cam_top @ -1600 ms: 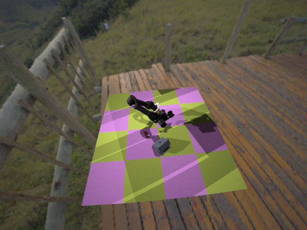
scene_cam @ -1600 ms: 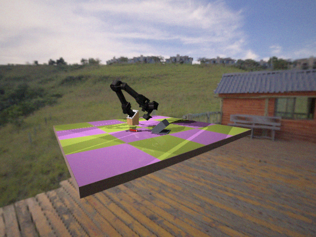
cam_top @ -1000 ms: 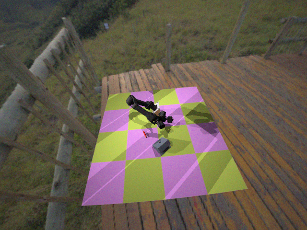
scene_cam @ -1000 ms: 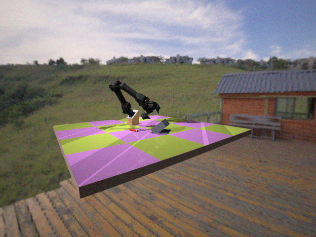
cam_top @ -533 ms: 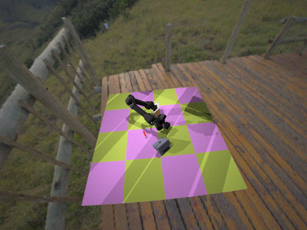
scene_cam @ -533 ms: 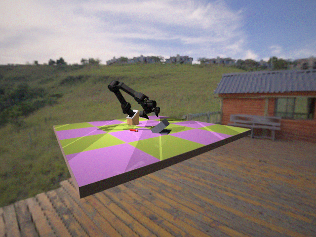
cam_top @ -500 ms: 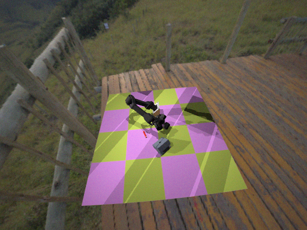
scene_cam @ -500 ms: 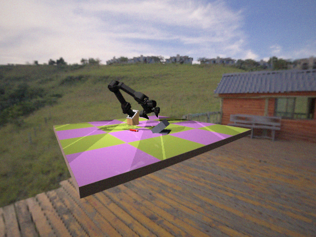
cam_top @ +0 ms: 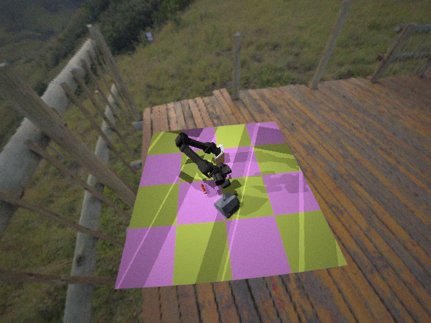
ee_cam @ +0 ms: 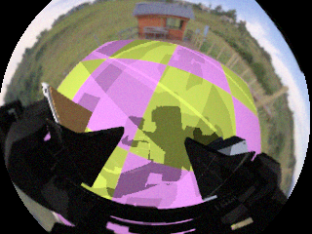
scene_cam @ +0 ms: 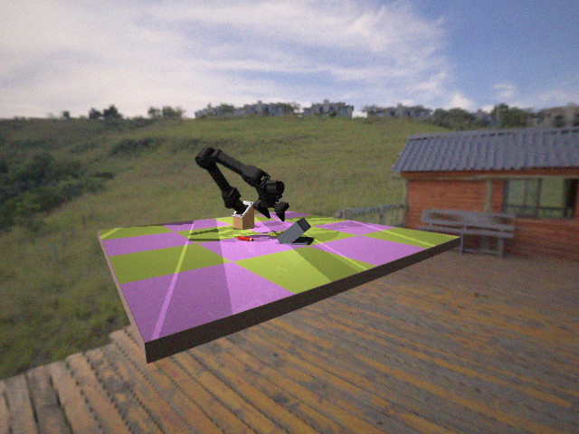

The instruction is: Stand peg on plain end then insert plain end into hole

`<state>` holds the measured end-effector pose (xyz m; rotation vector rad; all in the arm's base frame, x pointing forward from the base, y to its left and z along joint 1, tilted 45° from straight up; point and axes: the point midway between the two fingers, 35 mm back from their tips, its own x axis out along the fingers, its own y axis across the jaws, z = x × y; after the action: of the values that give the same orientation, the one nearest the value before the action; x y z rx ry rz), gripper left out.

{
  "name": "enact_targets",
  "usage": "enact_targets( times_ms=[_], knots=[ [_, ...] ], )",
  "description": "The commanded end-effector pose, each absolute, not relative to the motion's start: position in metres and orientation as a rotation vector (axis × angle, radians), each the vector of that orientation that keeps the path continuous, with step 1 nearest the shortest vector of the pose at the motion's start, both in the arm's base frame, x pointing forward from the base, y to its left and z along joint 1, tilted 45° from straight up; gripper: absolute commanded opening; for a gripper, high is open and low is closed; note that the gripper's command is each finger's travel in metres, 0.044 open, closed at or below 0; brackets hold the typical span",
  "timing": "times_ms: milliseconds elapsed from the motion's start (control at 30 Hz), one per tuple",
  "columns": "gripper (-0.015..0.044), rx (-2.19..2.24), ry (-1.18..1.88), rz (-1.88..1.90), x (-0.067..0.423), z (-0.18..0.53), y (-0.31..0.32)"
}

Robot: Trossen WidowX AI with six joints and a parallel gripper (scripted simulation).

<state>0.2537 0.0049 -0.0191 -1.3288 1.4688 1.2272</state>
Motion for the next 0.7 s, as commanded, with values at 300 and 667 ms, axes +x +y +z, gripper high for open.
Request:
enact_targets(
  times_ms=[300,667],
  knots=[
    [0.044,-1.193,1.663,0.701,0.275,0.016,-0.03],
    [0.044,-1.061,1.719,0.27,0.286,0.048,-0.057]
  ],
)
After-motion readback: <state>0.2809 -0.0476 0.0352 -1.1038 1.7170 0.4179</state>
